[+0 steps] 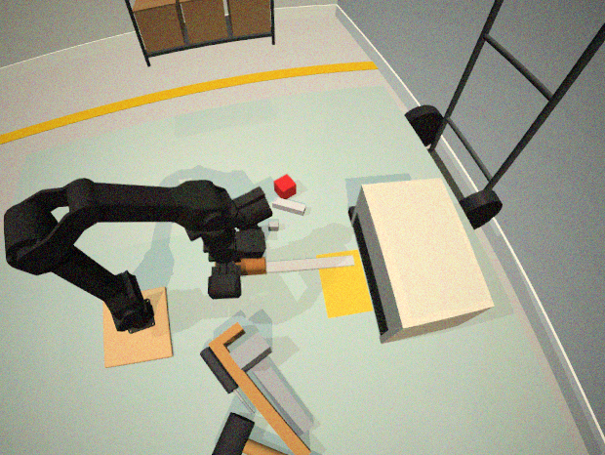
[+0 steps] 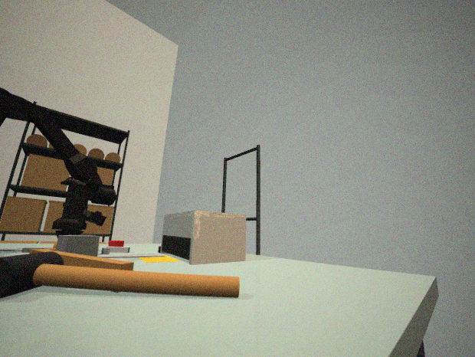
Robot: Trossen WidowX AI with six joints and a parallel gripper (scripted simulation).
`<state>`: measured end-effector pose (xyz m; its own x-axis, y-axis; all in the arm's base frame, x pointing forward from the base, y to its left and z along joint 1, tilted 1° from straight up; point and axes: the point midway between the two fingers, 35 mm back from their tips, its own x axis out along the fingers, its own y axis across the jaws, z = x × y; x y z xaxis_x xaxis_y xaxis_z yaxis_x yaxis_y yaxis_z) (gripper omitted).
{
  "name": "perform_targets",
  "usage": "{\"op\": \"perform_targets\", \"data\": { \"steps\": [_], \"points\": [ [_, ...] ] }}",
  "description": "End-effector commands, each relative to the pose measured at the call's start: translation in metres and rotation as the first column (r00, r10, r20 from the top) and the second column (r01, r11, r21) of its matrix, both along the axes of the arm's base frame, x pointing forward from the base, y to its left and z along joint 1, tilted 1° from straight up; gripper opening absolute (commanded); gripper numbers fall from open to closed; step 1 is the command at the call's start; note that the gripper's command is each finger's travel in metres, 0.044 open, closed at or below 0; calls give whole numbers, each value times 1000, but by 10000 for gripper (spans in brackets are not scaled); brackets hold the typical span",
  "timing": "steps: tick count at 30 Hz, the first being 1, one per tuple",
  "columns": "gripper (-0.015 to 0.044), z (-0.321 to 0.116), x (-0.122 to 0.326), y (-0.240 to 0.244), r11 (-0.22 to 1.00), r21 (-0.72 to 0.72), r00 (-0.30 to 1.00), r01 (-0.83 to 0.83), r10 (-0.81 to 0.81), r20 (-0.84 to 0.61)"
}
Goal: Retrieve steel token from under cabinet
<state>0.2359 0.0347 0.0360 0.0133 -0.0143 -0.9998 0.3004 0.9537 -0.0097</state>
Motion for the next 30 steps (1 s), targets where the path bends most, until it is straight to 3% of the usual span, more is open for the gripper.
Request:
{"op": "perform_targets", "data": {
  "steps": [1,30],
  "points": [
    [0,1,1,4,1000,1,1000,14,-14,0],
    [0,3,6,34,997,4,997,75,-75,0]
  ]
}}
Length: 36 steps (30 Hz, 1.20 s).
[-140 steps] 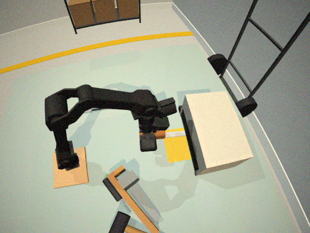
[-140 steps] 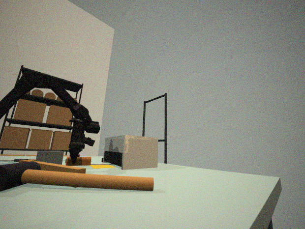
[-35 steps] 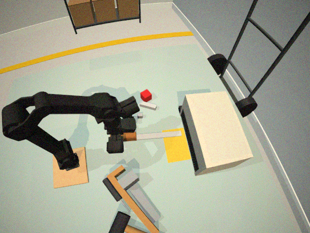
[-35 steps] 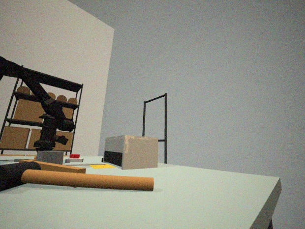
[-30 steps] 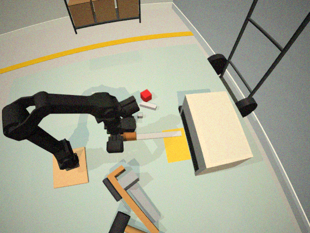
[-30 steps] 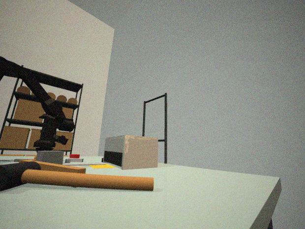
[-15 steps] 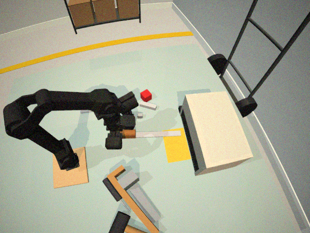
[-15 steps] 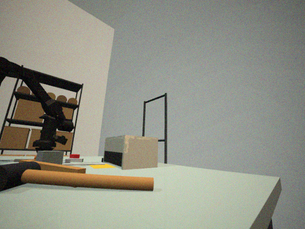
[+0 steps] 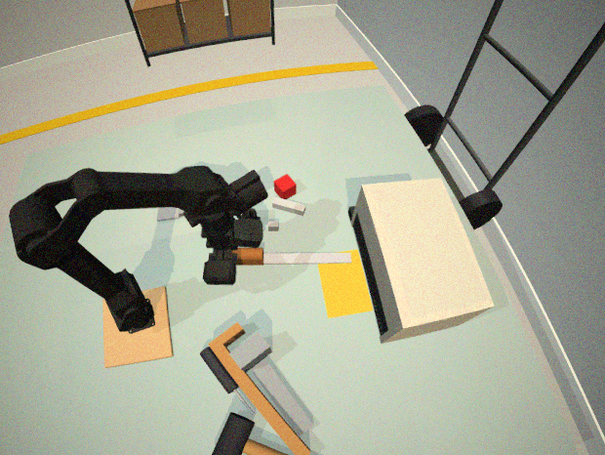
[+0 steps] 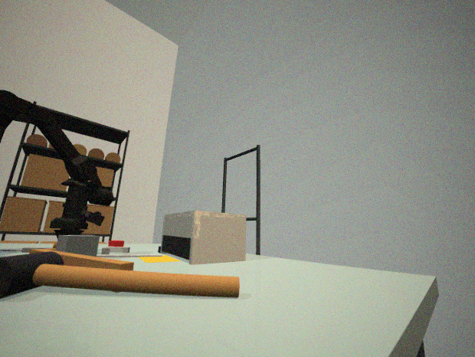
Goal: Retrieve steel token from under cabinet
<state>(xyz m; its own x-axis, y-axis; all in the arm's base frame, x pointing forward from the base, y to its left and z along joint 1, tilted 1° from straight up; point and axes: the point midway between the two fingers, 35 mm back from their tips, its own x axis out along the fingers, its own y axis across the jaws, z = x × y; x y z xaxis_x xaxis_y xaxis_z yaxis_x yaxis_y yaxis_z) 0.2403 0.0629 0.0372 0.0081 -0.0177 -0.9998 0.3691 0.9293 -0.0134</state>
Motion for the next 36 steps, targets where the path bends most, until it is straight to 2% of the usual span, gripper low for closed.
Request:
{"op": "perform_targets", "data": {
  "steps": [1,12,20,24,27,36],
  "points": [
    [0,2,2,6,1000,7,1000,3,-3,5],
    [0,2,3,16,1000,8,1000,11,-11,5],
    [200,1,2,13,1000,3,1000,12,-12,0],
    [200,1,2,13,1000,3,1000,12,-12,0],
    [270,0,2,13,1000,7,1000,13,-13,4],
    [270,0,1,12,1000,7,1000,16,-16,4]
  ]
}}
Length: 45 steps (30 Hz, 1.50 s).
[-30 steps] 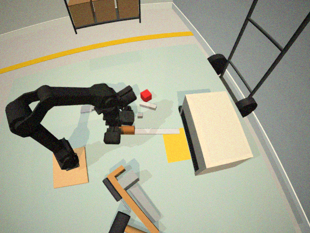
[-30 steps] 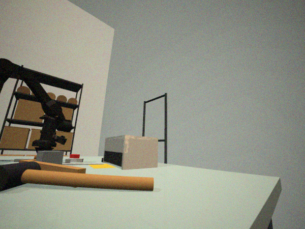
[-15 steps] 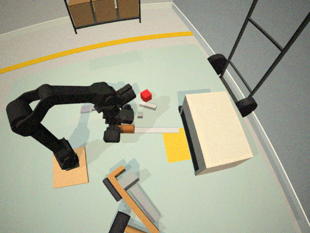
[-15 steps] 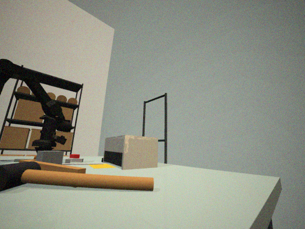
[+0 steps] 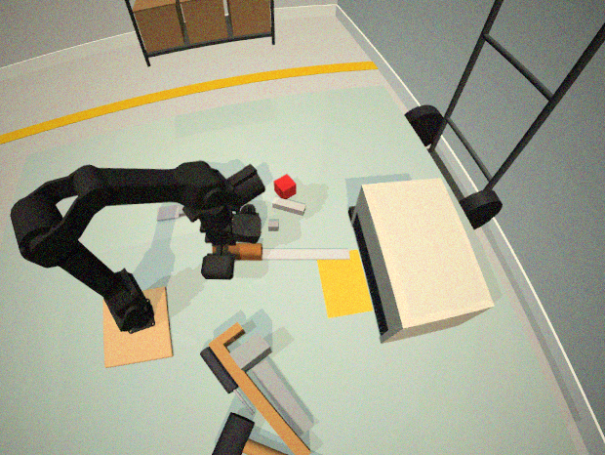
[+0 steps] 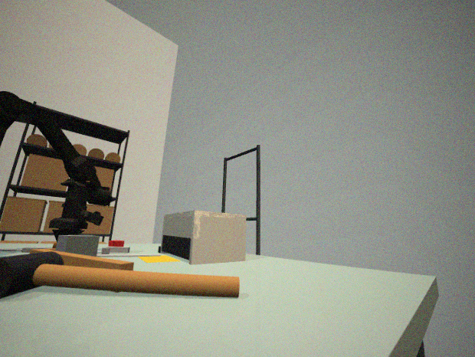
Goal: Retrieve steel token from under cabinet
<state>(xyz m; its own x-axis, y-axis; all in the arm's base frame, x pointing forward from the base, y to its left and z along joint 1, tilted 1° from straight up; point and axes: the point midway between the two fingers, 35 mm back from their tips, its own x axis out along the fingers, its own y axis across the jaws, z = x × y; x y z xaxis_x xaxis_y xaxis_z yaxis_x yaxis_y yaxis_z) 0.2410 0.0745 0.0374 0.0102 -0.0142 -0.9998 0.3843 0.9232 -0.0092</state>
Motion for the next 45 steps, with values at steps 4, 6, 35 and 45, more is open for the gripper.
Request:
{"op": "perform_targets", "data": {
  "steps": [4,6,35,45],
  "points": [
    [270,-2,0,1,1000,4,1000,-1,1,2],
    [244,-1,0,0,1000,1,1000,0,0,2],
    [0,-1,13,-4,1000,2,1000,-1,1,3],
    [0,0,27,-9,1000,2,1000,-1,1,4]
  ]
}}
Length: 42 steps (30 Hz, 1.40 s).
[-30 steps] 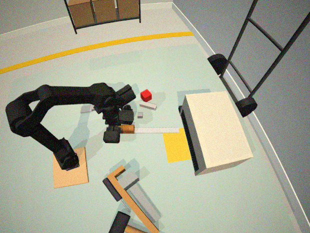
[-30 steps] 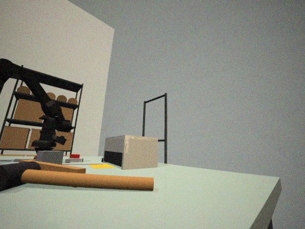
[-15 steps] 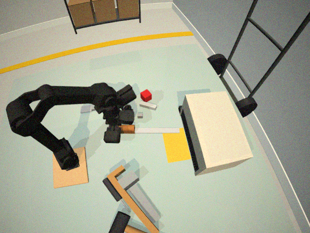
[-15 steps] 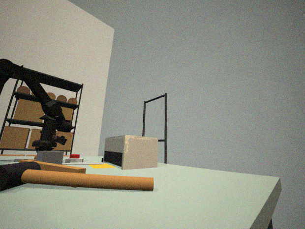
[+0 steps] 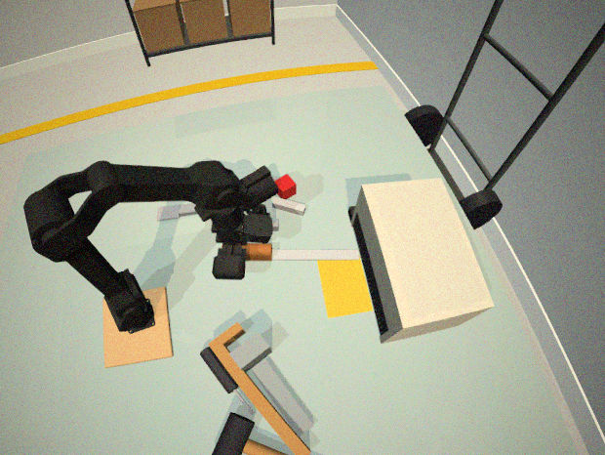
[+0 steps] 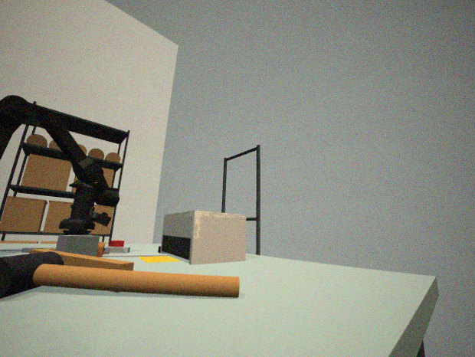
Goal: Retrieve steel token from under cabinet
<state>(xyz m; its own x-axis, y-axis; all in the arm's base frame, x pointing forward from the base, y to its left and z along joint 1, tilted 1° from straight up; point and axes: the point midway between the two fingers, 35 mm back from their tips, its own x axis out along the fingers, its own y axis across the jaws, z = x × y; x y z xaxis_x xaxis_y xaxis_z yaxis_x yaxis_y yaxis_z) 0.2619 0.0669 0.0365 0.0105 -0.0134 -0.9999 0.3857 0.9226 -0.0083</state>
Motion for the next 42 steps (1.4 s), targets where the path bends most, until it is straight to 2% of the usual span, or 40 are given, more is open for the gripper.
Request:
{"op": "perform_targets", "data": {
  "steps": [1,42],
  "points": [
    [0,1,7,-2,1000,1,1000,-2,2,4],
    [0,2,58,-21,1000,0,1000,-3,3,8]
  ]
}}
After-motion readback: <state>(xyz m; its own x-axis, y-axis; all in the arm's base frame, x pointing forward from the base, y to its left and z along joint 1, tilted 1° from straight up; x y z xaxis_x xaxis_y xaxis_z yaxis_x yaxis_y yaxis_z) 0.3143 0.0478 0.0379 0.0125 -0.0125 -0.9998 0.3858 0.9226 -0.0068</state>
